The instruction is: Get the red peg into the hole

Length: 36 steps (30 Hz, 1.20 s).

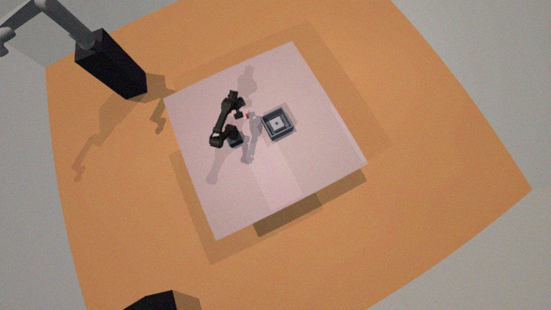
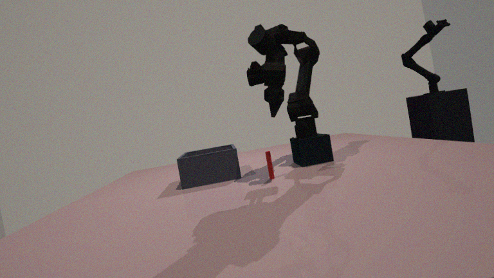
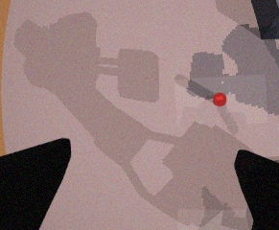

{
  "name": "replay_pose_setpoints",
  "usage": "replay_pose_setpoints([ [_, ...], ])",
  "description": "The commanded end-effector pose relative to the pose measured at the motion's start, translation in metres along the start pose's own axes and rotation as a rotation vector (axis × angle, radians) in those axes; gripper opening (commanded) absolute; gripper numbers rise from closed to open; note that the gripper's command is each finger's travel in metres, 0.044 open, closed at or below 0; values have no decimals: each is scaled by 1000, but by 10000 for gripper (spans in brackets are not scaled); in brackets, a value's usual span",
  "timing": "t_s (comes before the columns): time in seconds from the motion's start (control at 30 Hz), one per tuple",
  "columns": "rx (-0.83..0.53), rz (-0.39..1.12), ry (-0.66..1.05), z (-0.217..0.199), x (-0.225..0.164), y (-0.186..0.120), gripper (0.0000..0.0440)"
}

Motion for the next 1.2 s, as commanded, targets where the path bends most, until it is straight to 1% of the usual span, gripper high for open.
replay_pose_setpoints([
  [0.0,-63,14,112,-6,6,5,440],
  [0.33,-255,78,393,-22,18,26,440],
  [0.53,-349,112,508,-27,25,42,440],
  [0.83,-440,150,593,-31,30,67,440],
  [1.17,-491,174,627,-33,32,93,437],
])
Point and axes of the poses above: the point midway between the two fingers, 35 mm back from their tips, its own y axis out along the fingers, its own z axis across the jaws, x = y × z, the point moved 5 cm from there along -y, back along the fingers, and after that the axes turned 5 degrees about -y, right-handed, at the moved point
